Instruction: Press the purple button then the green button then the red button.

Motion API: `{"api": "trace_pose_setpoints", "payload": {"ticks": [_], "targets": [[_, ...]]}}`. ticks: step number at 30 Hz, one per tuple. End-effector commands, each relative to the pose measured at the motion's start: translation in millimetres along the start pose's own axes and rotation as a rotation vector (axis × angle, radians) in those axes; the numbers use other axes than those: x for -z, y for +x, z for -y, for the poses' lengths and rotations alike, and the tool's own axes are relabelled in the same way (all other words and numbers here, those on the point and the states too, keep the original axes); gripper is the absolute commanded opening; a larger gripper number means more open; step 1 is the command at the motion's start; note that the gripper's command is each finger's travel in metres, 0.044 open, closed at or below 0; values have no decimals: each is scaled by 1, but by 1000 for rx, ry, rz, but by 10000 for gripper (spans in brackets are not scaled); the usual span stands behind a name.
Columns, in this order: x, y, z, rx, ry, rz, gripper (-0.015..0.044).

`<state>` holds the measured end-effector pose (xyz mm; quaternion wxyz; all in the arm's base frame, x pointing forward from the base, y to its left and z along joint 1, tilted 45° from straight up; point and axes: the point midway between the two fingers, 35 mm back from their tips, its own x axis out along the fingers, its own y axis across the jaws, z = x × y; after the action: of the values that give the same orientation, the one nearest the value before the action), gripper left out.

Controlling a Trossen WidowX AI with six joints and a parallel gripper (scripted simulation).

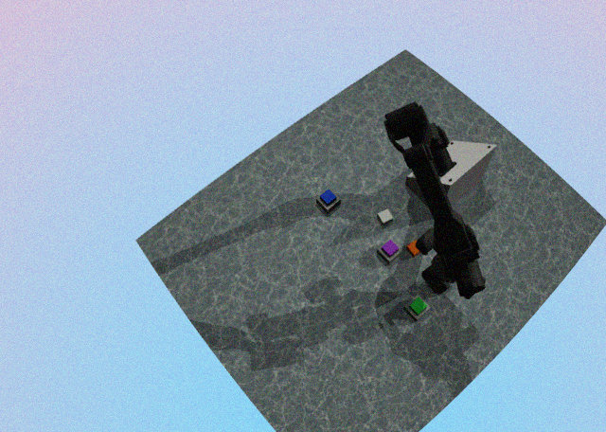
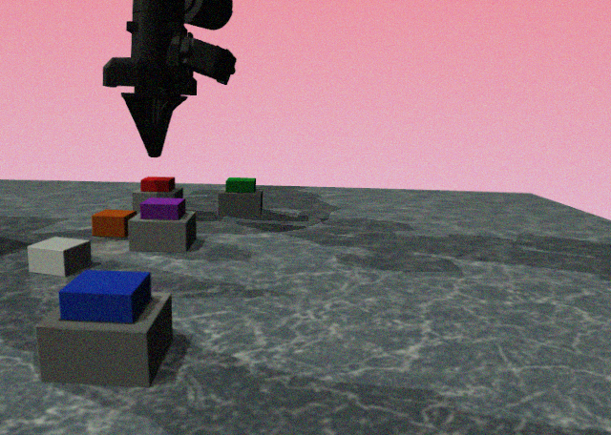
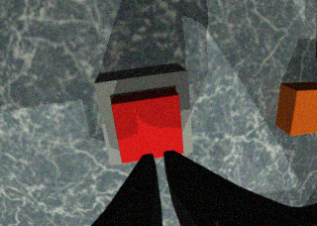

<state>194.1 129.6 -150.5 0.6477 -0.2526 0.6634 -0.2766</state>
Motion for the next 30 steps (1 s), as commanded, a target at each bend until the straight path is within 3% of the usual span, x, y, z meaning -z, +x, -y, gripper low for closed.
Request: {"api": "trace_pose_setpoints", "payload": {"ticks": [1,30], "targets": [[-2,4,-1,-5,-2,13,20],[-2,35,0,-4,-2,13,20]]}}
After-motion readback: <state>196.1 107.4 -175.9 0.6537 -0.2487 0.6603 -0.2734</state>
